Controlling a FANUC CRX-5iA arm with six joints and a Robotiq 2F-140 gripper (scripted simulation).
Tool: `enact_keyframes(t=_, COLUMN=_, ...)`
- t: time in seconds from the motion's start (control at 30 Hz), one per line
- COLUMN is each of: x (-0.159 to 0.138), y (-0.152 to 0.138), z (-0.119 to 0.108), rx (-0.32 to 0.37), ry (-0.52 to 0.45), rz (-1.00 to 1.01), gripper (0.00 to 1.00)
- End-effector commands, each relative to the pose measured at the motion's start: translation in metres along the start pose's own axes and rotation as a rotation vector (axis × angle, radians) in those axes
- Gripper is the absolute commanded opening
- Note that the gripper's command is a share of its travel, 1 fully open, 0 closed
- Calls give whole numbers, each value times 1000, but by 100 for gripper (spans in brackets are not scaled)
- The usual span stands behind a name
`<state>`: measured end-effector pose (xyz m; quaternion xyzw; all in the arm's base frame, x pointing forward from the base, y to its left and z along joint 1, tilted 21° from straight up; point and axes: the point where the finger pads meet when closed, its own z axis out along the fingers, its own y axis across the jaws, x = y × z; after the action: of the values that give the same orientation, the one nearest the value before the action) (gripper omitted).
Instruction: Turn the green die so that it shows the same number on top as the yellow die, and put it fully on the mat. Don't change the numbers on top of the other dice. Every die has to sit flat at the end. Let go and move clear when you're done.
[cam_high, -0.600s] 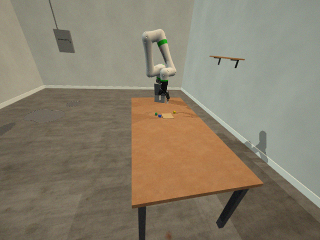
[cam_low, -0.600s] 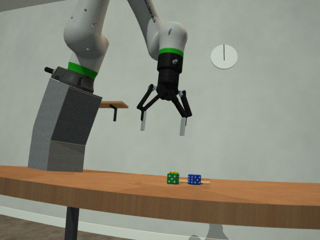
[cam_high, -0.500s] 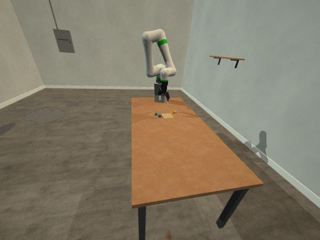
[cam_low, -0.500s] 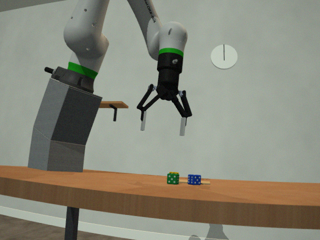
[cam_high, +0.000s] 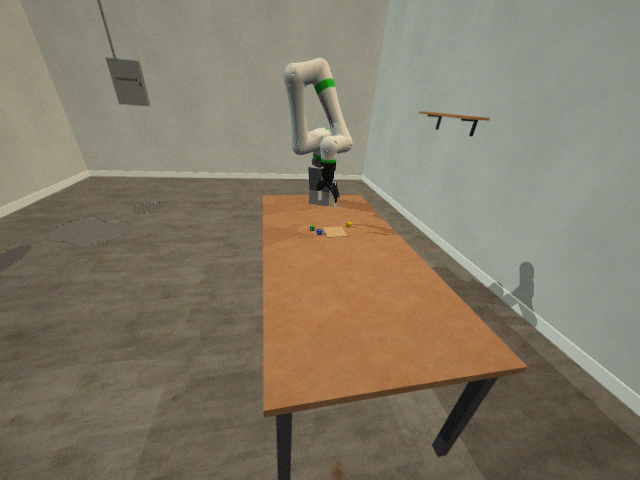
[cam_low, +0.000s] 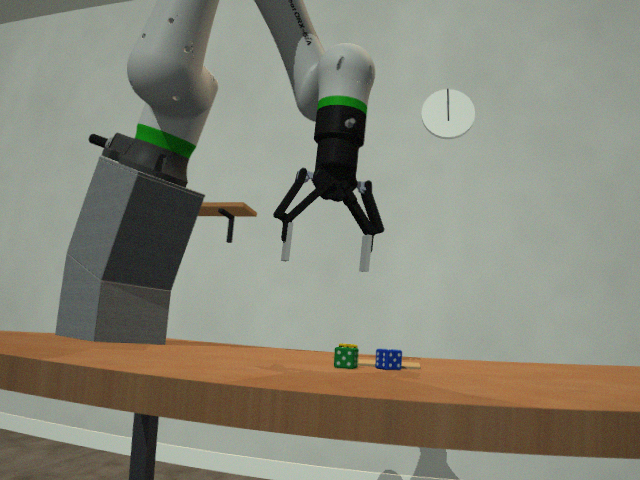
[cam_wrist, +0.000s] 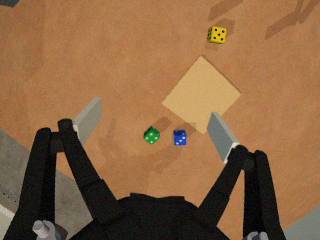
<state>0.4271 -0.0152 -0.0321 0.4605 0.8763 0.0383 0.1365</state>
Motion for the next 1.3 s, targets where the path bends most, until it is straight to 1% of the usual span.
enact_keyframes(t=0.0, x=-7, y=0, z=1, rx=-2, ry=-6, rz=-19, gripper=100)
enact_keyframes(t=0.03, x=-20, y=-1, z=2, rx=-6, ry=-17, rz=-53, gripper=100)
enact_keyframes(t=0.1, x=-59, y=-5, z=5, rx=-11, ry=-50, rz=-153, gripper=100)
enact_keyframes(t=0.2, x=-59, y=-5, z=5, rx=-11, ry=-50, rz=-153, gripper=100)
enact_keyframes(t=0.23, x=-77, y=-9, z=6, rx=-11, ry=-67, rz=-202, gripper=100)
enact_keyframes(t=0.3, x=-77, y=-9, z=6, rx=-11, ry=-67, rz=-202, gripper=100)
enact_keyframes(t=0.33, x=-90, y=-12, z=7, rx=-10, ry=-78, rz=-236, gripper=100)
enact_keyframes(t=0.37, x=-90, y=-12, z=7, rx=-10, ry=-78, rz=-236, gripper=100)
enact_keyframes(t=0.4, x=-97, y=-14, z=7, rx=-9, ry=-84, rz=-253, gripper=100)
enact_keyframes(t=1.1, x=-98, y=-14, z=7, rx=-9, ry=-85, rz=-256, gripper=100)
enact_keyframes(t=1.2, x=-98, y=-14, z=12, rx=-9, ry=-85, rz=-256, gripper=100)
enact_keyframes(t=1.27, x=-99, y=-14, z=23, rx=-9, ry=-85, rz=-256, gripper=100)
